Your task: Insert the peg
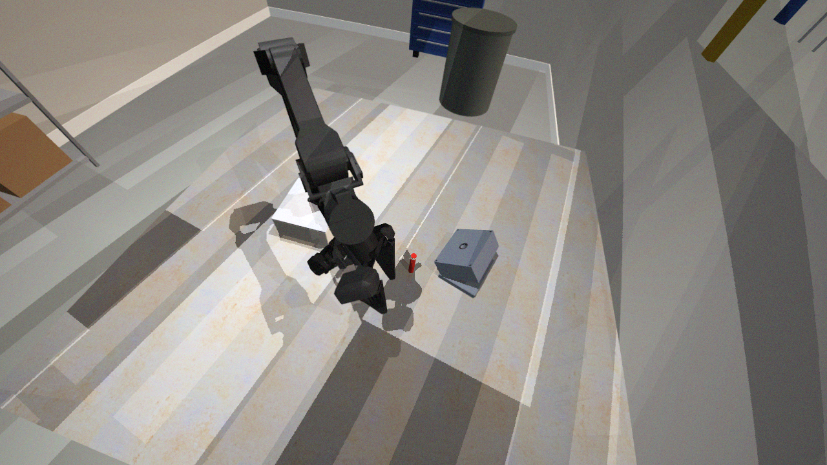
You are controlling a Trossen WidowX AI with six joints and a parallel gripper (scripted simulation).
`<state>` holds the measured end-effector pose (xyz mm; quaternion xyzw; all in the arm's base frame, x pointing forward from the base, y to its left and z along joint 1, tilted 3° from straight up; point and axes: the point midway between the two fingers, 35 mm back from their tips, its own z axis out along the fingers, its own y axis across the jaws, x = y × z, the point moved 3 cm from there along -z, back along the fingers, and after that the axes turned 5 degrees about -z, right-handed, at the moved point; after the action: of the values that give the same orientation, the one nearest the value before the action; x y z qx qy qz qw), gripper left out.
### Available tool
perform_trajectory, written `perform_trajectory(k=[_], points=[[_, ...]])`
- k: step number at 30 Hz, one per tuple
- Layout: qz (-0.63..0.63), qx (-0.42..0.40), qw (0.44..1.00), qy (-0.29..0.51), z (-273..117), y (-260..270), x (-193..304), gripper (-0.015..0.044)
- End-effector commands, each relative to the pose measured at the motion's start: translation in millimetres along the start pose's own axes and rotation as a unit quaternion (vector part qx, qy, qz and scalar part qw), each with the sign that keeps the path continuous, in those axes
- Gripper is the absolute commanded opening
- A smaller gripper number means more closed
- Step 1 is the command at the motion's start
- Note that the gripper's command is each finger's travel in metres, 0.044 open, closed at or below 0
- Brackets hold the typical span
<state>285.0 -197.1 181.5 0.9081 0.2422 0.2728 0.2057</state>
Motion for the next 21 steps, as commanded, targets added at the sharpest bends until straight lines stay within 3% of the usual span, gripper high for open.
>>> perform_trajectory(k=[1,21], points=[[-0.012,0.024,1.0,-0.007,8,-9,7,0.044],[-0.076,0.171,0.979,-0.081,39,-82,41,0.044]])
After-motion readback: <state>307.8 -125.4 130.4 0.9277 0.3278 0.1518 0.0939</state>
